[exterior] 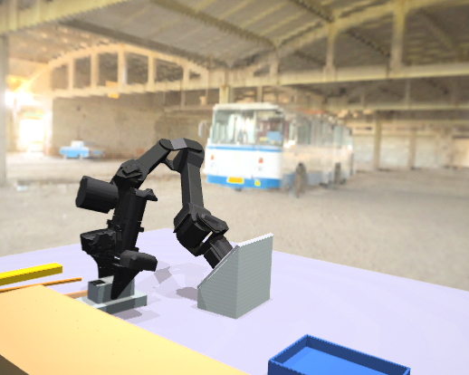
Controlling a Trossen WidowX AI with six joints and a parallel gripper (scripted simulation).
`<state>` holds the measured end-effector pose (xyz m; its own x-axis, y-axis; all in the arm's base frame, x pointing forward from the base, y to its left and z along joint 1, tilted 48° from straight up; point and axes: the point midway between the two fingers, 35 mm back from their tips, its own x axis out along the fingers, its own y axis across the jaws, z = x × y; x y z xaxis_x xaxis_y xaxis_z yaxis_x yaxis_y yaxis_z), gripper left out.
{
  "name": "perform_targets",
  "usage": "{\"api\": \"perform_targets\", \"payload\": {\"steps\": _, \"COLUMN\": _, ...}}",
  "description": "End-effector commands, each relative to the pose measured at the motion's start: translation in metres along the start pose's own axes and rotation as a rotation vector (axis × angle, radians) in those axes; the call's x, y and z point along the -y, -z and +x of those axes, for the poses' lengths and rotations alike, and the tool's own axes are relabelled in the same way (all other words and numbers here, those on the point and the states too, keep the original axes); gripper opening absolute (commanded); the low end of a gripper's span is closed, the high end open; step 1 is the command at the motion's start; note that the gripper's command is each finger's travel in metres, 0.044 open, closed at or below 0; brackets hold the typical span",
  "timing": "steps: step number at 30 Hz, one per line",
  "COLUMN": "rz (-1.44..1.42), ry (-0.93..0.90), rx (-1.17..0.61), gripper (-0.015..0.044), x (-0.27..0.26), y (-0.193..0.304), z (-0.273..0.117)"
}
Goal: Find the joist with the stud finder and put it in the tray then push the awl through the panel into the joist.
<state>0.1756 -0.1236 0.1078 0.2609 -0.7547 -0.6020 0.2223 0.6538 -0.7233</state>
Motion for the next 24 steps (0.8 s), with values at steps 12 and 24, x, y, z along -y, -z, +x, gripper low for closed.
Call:
{"api": "perform_targets", "payload": {"steps": 12, "rz": 0.002, "ry": -0.028, "rx": -0.011, "gripper": 0.0, "x": -0.006, "y": -0.007, "z": -0.018}}
{"api": "perform_targets", "payload": {"steps": 24, "rz": 0.001, "ry": -0.037, "rx": -0.023, "gripper": 0.0, "x": -0.008, "y": -0.018, "z": -0.057}}
